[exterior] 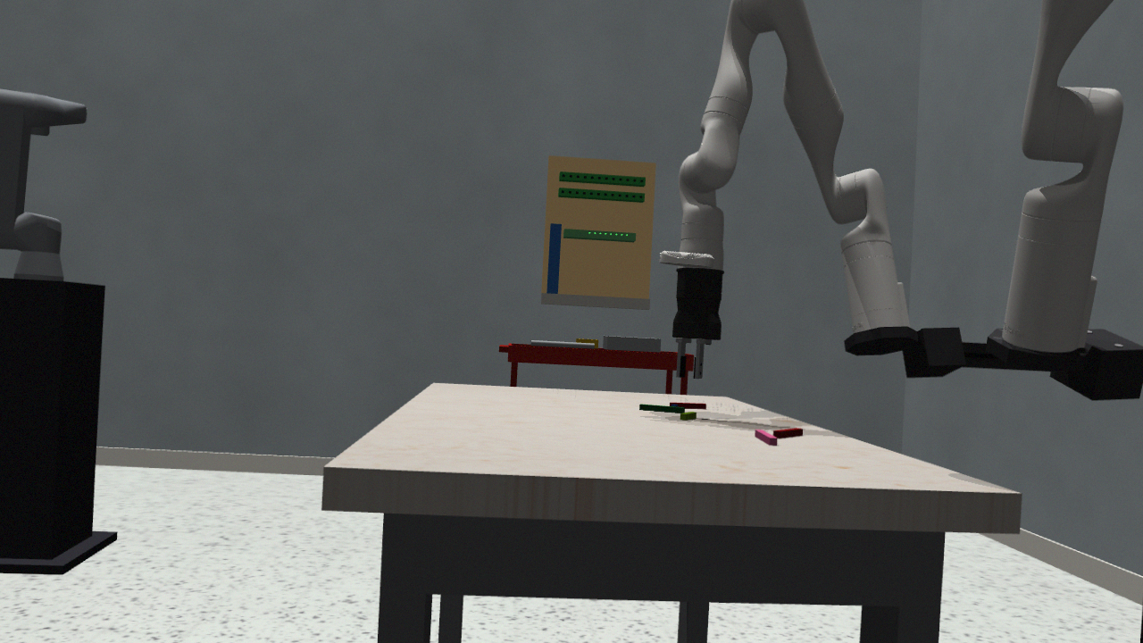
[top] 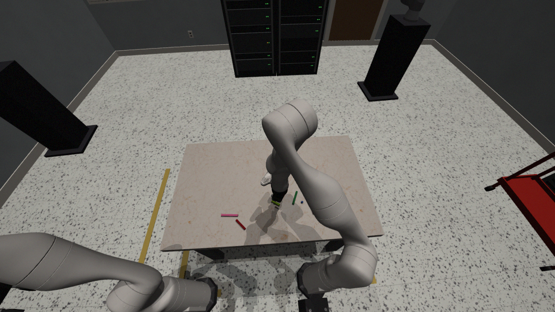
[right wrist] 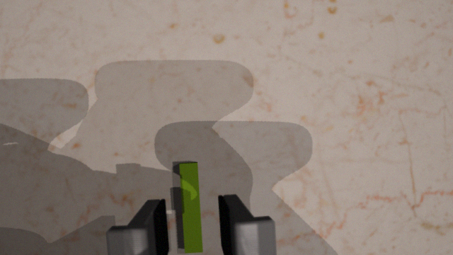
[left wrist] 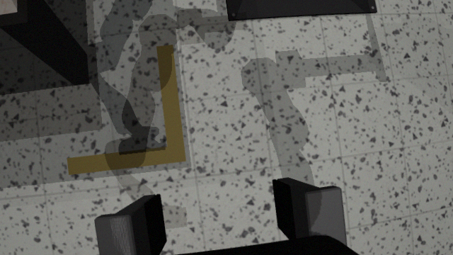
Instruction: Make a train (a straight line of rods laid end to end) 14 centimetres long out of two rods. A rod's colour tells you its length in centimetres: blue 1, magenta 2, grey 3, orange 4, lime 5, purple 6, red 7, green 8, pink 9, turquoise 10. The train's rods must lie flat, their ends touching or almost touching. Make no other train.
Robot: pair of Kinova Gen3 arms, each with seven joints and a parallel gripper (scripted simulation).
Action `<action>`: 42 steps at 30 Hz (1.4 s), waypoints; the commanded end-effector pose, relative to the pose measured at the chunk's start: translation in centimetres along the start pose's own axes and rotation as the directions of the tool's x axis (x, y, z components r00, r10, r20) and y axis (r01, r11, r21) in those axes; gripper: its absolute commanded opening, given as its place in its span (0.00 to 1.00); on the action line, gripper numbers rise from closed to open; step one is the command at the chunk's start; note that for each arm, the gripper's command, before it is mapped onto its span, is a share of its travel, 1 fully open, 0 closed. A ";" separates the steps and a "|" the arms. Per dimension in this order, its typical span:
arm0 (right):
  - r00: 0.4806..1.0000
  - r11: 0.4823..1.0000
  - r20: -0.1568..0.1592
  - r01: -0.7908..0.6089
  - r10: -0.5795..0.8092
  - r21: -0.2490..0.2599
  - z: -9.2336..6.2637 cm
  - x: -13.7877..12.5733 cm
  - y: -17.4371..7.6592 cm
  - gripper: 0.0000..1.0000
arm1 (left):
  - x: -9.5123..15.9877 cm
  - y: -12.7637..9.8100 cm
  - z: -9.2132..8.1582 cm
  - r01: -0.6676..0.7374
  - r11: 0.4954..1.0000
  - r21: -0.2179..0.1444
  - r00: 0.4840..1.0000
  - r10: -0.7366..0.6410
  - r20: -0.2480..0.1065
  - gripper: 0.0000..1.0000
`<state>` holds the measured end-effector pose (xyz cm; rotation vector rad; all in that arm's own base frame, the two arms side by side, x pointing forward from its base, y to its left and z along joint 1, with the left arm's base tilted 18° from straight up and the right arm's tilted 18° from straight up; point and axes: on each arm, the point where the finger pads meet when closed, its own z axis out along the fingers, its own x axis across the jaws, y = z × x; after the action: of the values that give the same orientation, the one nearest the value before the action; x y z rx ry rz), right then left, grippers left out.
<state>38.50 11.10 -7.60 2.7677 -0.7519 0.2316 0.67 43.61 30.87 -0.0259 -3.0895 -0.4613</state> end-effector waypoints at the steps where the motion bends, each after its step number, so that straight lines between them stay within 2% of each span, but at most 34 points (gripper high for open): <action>1: 1.000 1.000 0.001 -0.012 0.012 0.001 0.4 0.0 0.0 0.54 | -0.1 0.1 0.0 -0.002 1.000 -0.001 1.000 0.002 0.004 1.00; 11: 1.000 1.000 0.000 -0.010 0.010 0.001 1.9 0.0 -0.1 0.54 | -0.1 0.1 0.0 -0.002 1.000 -0.001 1.000 0.002 0.004 1.00; 14: 1.000 1.000 -0.001 -0.011 0.011 0.005 1.9 0.1 -0.2 0.54 | -0.1 0.1 0.0 -0.002 1.000 -0.001 1.000 0.002 0.004 1.00; 28: 1.000 1.000 0.000 -0.010 0.010 0.001 4.2 0.0 -0.1 0.54 | -0.1 0.1 0.0 -0.002 1.000 -0.001 1.000 0.002 0.004 1.00; 42: 1.000 1.000 0.000 -0.011 0.011 0.004 4.9 0.0 -0.1 0.54 | -0.1 0.1 0.0 -0.002 1.000 -0.001 1.000 0.002 0.004 1.00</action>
<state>38.66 9.60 -12.14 2.7632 -0.7596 0.2279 0.67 43.61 30.87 -0.0259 -3.0895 -0.4613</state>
